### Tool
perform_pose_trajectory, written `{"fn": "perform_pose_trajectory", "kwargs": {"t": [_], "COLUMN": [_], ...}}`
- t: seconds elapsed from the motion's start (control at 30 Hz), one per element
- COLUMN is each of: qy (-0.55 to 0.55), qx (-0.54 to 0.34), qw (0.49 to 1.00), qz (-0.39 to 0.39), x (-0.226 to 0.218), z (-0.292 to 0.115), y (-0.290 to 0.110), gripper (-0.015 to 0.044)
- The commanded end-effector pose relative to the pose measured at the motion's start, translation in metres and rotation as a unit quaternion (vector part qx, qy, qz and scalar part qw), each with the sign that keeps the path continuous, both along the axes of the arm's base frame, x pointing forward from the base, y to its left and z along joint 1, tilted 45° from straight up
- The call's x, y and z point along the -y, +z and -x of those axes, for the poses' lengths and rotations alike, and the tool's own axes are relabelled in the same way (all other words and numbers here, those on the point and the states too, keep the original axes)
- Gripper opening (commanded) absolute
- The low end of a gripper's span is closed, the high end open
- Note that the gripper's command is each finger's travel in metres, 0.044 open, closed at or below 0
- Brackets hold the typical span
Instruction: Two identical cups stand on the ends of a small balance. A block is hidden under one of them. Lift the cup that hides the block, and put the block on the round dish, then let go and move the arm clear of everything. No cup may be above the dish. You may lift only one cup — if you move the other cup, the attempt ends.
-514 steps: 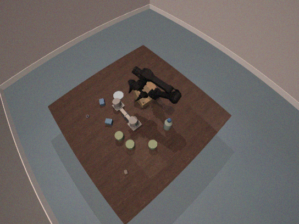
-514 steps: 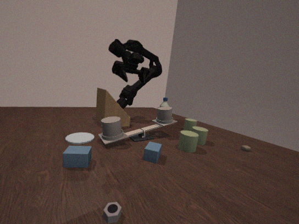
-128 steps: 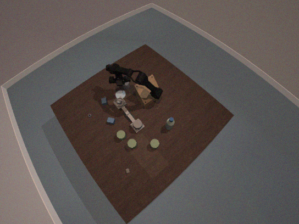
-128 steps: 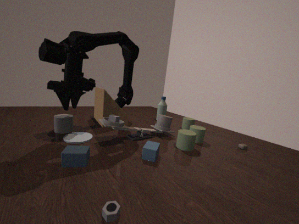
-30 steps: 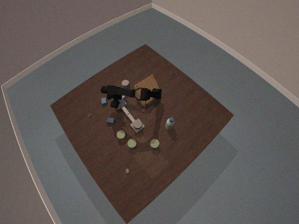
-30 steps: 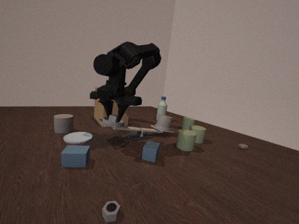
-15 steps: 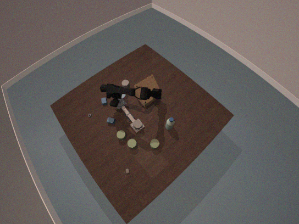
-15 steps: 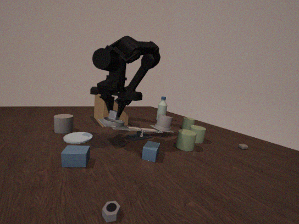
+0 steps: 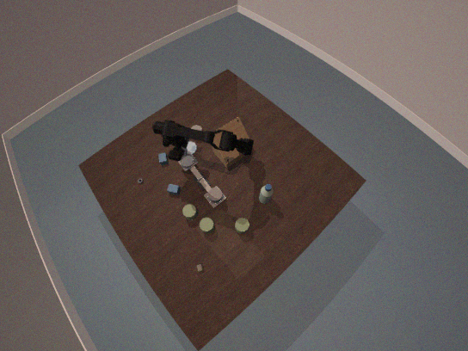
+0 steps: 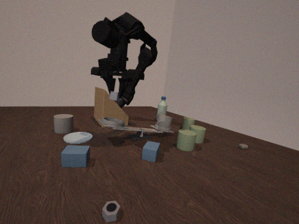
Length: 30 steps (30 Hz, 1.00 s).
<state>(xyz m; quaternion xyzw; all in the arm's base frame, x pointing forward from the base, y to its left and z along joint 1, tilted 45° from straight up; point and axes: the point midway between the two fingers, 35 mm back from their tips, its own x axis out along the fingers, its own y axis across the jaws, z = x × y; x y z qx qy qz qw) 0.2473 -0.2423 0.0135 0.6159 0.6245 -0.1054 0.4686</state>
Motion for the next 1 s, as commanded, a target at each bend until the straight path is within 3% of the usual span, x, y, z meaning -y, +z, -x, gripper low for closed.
{"fn": "perform_pose_trajectory", "kwargs": {"t": [0.0,0.13,0.5,0.97], "qy": [0.003,0.004,0.003,0.003], "qx": [0.0,0.0,0.0,0.0], "qw": [1.0,1.0,1.0,1.0], "qz": [0.002,0.003,0.004,0.004], "x": [0.004,0.007,0.0,-0.027], "z": [0.002,0.01,0.061,0.057], "y": [0.004,-0.021,-0.141,-0.176], "gripper": [0.0,0.0,0.0,0.0]}}
